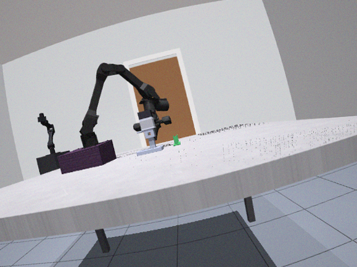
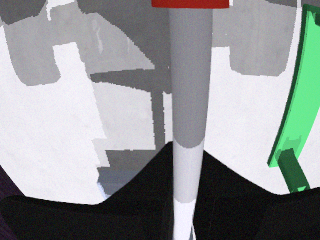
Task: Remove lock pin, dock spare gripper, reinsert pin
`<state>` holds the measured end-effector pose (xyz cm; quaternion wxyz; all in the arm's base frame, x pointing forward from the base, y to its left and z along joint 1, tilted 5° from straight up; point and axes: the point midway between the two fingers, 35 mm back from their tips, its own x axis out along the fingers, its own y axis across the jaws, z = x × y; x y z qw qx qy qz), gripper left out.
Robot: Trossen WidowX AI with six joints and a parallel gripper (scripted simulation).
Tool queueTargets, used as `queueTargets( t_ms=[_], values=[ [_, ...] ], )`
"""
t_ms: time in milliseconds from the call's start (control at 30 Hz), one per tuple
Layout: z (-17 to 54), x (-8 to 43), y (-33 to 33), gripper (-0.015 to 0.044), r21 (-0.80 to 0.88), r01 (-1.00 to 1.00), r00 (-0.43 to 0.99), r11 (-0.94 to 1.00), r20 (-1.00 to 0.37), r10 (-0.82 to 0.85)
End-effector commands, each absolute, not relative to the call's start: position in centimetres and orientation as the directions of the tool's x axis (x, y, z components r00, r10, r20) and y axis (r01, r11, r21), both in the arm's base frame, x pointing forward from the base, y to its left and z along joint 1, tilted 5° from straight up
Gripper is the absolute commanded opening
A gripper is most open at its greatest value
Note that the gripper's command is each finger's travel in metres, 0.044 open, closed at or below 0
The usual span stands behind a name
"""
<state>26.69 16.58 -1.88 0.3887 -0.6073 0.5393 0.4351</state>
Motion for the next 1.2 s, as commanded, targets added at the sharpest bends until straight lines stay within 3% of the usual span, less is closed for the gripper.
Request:
queueTargets(
  t_ms=[0, 1167],
  values=[
    [-1.8, 26.9, 16.6, 0.0, -0.007, -0.993, 0.043, -0.116, -0.951, -0.307],
    [-1.5, 27.2, 14.1, 0.0, -0.004, -0.993, 0.039, -0.116, -0.951, -0.307]
  ],
)
